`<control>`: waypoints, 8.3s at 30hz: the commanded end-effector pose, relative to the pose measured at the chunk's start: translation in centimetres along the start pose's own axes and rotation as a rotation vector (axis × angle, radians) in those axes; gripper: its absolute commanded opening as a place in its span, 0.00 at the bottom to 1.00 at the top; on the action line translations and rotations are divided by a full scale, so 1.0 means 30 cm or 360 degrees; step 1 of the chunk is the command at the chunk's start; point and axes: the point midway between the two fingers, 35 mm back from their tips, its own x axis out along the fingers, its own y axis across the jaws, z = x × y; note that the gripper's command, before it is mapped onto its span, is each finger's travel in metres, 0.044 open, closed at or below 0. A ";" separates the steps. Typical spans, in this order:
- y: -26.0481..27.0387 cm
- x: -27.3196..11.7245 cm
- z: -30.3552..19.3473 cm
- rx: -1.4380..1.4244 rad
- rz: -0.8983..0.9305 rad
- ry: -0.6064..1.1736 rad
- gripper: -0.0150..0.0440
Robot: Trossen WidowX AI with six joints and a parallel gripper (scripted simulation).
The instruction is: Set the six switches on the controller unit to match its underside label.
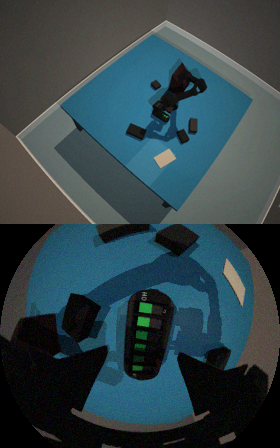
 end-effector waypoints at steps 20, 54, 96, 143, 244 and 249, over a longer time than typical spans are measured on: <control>-0.006 -0.156 -0.002 -0.0002 -0.0020 0.0009 0.47; -0.006 -0.153 0.001 0.0004 -0.0018 0.0005 1.00; 0.144 0.017 0.010 0.0039 -0.0023 0.0030 0.34; 0.148 -0.120 0.014 0.0044 -0.0020 0.0026 0.88; -0.180 0.221 0.178 0.0036 0.0436 0.0011 0.25; -0.166 0.222 0.178 0.0036 0.0436 0.0011 0.25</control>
